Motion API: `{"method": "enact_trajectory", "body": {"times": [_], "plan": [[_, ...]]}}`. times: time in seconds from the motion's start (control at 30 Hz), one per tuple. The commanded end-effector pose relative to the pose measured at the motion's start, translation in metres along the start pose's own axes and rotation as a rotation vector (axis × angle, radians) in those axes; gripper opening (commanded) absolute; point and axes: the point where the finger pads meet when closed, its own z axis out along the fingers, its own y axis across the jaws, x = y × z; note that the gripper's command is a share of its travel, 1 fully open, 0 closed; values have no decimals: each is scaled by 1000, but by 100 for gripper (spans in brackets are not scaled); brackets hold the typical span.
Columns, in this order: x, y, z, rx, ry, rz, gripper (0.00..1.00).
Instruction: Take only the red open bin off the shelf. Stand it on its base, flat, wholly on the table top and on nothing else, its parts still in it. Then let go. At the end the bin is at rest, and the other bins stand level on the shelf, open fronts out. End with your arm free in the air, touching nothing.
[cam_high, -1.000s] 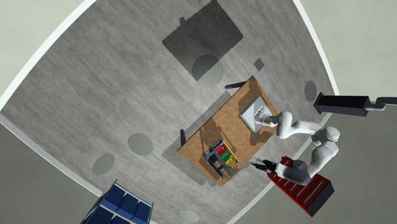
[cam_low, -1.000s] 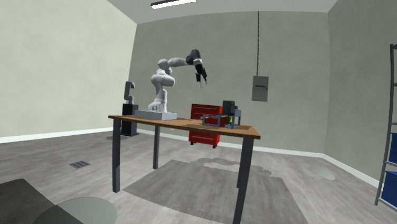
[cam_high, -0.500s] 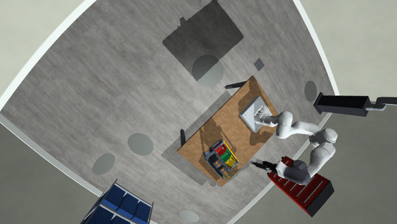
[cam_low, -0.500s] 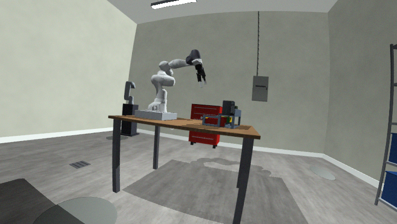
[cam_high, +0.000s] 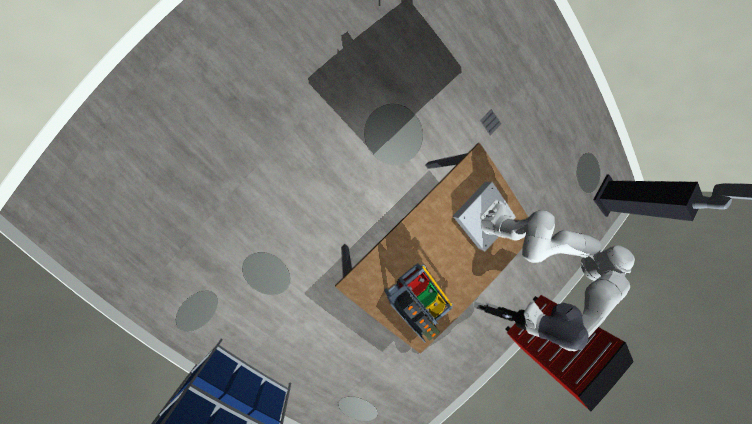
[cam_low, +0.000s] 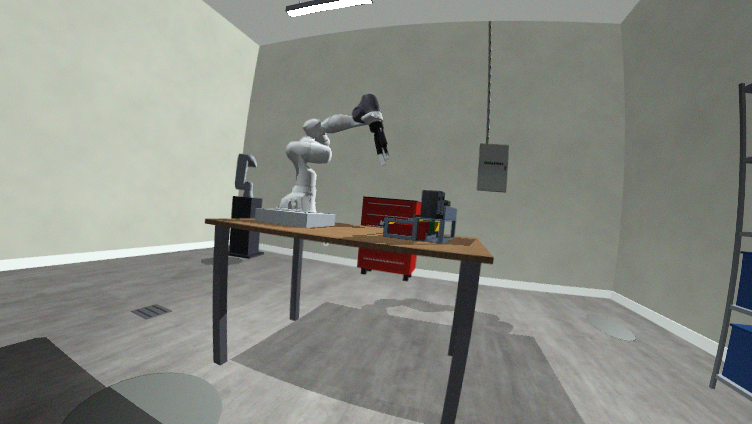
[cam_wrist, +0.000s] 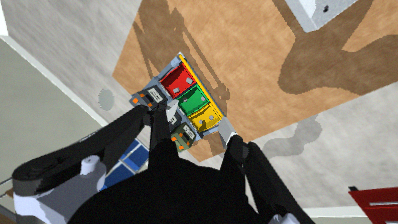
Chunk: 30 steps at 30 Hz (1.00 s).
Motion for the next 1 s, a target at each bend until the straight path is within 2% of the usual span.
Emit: {"method": "enact_trajectory", "body": {"times": [0.0,0.2,0.33,0.77,0.9,0.97], "plan": [[0,4,1,-9,4,92,57],[0,2,1,-4,2,97,57],[0,4,1,-4,2,305,57],[0,2,1,0,0,302,57],[0,4,1,-5,2,485,57],[0,4,1,-5,2,485,57]]}}
